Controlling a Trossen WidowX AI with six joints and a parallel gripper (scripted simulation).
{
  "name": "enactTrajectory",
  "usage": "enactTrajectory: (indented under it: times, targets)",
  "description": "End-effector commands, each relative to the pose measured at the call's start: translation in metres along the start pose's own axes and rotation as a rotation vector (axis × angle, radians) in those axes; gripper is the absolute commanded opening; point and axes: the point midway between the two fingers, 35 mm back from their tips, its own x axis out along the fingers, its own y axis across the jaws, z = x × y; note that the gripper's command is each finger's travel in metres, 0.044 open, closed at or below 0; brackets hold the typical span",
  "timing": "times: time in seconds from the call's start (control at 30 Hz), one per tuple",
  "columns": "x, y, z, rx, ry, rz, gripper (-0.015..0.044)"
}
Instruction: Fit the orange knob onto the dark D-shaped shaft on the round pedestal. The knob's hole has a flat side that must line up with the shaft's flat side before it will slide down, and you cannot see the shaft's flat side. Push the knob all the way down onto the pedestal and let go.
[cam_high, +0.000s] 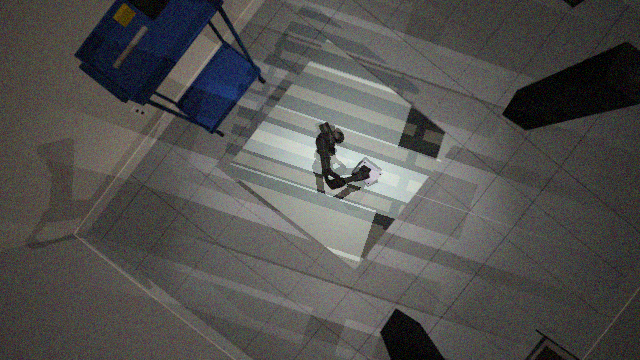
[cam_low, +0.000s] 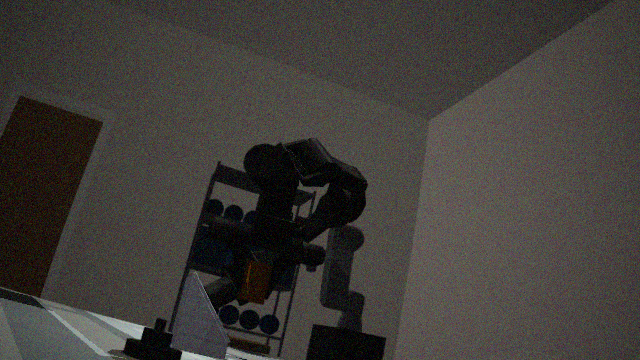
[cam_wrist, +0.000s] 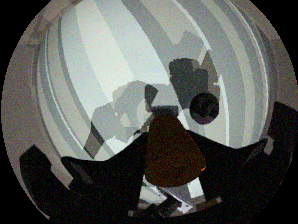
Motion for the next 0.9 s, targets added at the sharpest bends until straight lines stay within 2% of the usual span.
enactTrajectory:
  times: [0.0,0.87]
  targets:
    - [0.001,-0.013,0.002,-0.003,-0.006,-0.006,0.0]
    - [0.021,-0.088,-0.001,-0.007,-0.004,-0.005,0.0]
